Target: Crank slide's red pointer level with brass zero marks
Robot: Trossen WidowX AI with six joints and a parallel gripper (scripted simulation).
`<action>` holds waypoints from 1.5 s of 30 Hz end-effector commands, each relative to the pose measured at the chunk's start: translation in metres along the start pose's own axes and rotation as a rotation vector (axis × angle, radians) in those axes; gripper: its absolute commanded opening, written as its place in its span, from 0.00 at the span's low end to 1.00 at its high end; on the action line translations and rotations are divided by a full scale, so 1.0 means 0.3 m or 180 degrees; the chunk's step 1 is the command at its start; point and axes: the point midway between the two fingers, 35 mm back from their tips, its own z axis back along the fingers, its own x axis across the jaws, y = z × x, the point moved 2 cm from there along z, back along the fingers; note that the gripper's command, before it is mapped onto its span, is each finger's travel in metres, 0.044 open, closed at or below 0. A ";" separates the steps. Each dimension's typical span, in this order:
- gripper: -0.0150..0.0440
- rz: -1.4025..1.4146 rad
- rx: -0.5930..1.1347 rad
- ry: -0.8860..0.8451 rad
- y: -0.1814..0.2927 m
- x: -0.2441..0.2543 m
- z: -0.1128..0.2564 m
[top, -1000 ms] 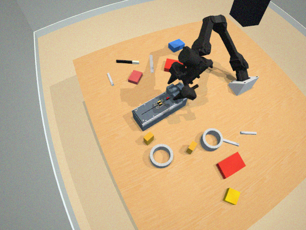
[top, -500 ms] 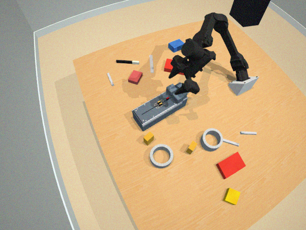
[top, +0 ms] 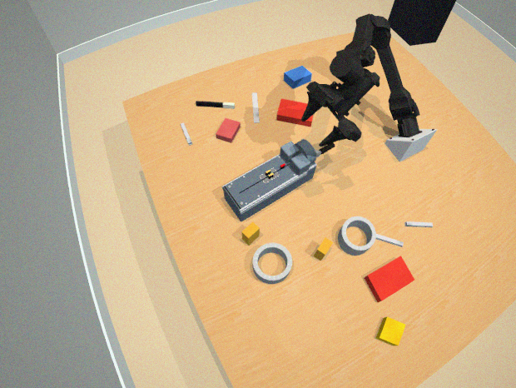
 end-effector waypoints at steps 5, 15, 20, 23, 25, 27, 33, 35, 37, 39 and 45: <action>1.00 0.0378 -0.0112 -0.0220 0.118 -0.010 0.074; 1.00 0.0535 -0.0161 -0.0297 0.179 -0.013 0.084; 1.00 0.0533 -0.0157 -0.0300 0.219 -0.015 0.034; 1.00 0.0533 -0.0158 -0.0299 0.244 -0.017 0.006; 1.00 0.0533 -0.0160 -0.0297 0.261 -0.019 -0.012; 1.00 0.0534 -0.0163 -0.0294 0.279 -0.021 -0.030; 1.00 0.0536 -0.0168 -0.0288 0.301 -0.025 -0.051; 1.00 0.0536 -0.0167 -0.0289 0.305 -0.025 -0.057; 1.00 0.0535 -0.0165 -0.0290 0.312 -0.024 -0.065; 1.00 0.0535 -0.0164 -0.0292 0.318 -0.024 -0.074; 1.00 0.0534 -0.0161 -0.0294 0.338 -0.025 -0.100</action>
